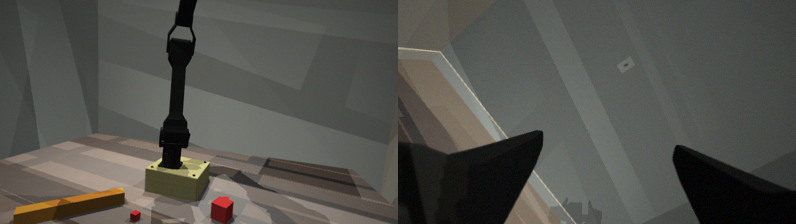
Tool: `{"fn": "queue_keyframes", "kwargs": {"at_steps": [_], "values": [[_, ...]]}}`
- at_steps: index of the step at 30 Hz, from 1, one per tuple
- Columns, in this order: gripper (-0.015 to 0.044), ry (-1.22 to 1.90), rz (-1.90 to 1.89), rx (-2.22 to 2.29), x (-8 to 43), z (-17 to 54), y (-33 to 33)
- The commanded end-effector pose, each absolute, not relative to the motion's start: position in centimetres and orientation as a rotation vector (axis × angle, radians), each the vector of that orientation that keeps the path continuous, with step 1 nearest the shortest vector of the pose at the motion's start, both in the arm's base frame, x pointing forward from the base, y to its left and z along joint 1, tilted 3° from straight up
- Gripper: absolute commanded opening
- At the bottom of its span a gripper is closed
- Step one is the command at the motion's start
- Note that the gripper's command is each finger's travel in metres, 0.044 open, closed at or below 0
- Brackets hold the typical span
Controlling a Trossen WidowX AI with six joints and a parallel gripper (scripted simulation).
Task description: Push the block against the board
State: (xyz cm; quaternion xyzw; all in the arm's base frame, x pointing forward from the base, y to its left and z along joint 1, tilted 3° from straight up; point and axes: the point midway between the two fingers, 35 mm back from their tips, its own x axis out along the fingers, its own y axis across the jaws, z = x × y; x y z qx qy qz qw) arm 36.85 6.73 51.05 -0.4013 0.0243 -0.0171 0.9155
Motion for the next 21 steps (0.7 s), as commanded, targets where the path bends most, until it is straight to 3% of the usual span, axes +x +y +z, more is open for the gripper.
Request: {"fn": "queue_keyframes", "kwargs": {"at_steps": [1,15,21], "values": [[0.0374,0.05,-0.035,-0.826,36.9,51.1,6.7],[0.0006,0.399,0.079,-0.977,41.8,38.3,3.6],[0.0,0.589,0.157,-1.014,42.6,31.3,1.2]]}}
